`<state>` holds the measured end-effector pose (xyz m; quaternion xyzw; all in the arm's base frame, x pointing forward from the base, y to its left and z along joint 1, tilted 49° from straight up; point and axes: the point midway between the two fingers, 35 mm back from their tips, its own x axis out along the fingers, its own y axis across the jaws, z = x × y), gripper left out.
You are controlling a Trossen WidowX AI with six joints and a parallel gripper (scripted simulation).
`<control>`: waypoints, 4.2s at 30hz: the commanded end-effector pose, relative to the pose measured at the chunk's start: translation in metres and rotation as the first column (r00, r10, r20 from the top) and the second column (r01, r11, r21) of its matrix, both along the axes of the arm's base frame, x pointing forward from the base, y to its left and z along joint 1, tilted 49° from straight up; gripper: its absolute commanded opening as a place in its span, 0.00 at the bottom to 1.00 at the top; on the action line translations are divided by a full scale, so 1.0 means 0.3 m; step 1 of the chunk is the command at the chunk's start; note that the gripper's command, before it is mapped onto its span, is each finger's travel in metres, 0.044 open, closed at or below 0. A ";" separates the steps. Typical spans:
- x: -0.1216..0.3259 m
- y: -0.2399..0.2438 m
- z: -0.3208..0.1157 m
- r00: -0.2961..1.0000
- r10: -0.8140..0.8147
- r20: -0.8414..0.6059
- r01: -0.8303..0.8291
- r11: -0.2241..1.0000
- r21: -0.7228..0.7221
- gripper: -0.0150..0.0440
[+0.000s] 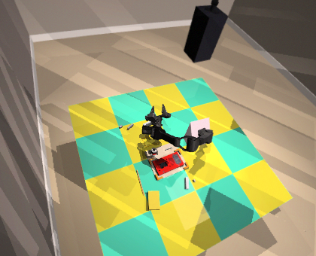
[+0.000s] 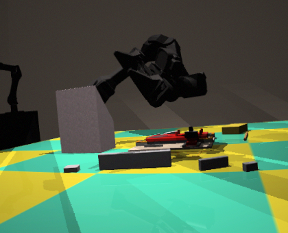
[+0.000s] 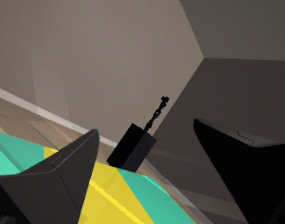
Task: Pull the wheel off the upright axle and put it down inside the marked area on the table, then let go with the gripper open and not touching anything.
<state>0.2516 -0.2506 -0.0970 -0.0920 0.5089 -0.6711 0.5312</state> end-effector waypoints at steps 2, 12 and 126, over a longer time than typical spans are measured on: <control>0.005 0.008 -0.009 1.000 0.004 -0.010 -0.004 0.999 0.053 0.84; 0.098 0.199 -0.069 0.985 0.175 0.007 -0.124 0.666 0.736 0.76; 0.377 0.759 0.226 0.627 0.047 0.778 -0.666 -0.487 0.566 0.25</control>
